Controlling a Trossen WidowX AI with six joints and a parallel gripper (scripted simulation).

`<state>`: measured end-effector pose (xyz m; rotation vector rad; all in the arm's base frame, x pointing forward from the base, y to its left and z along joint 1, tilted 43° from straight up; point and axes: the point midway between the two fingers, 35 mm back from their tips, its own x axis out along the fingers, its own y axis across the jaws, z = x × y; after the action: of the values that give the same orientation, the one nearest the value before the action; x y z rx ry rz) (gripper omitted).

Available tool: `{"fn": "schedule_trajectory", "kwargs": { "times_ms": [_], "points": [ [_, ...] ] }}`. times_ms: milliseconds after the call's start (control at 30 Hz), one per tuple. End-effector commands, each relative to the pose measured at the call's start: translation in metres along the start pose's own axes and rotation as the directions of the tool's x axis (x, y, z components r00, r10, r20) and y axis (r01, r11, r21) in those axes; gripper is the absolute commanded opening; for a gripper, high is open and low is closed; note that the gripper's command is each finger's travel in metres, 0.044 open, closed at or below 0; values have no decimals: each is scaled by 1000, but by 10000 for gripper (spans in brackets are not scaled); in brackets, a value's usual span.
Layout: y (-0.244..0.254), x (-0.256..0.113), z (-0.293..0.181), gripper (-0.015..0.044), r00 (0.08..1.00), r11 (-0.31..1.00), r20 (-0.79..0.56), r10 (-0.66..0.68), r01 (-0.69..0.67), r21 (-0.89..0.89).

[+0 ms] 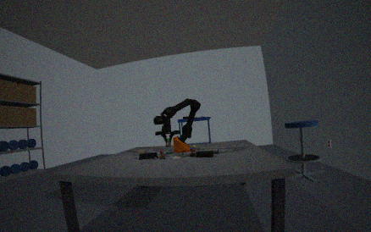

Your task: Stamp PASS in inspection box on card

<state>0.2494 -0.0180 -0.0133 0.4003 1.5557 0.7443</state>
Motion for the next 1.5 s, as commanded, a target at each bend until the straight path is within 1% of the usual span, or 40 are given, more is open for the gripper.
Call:
{"fn": "schedule_trajectory", "kwargs": {
  "times_ms": [0,1467],
  "points": [
    [1,3,0,0,1000,1000,3,4,-4,4],
    [1,32,1,0,1000,1000,3,3,-3,2]
  ]
}}
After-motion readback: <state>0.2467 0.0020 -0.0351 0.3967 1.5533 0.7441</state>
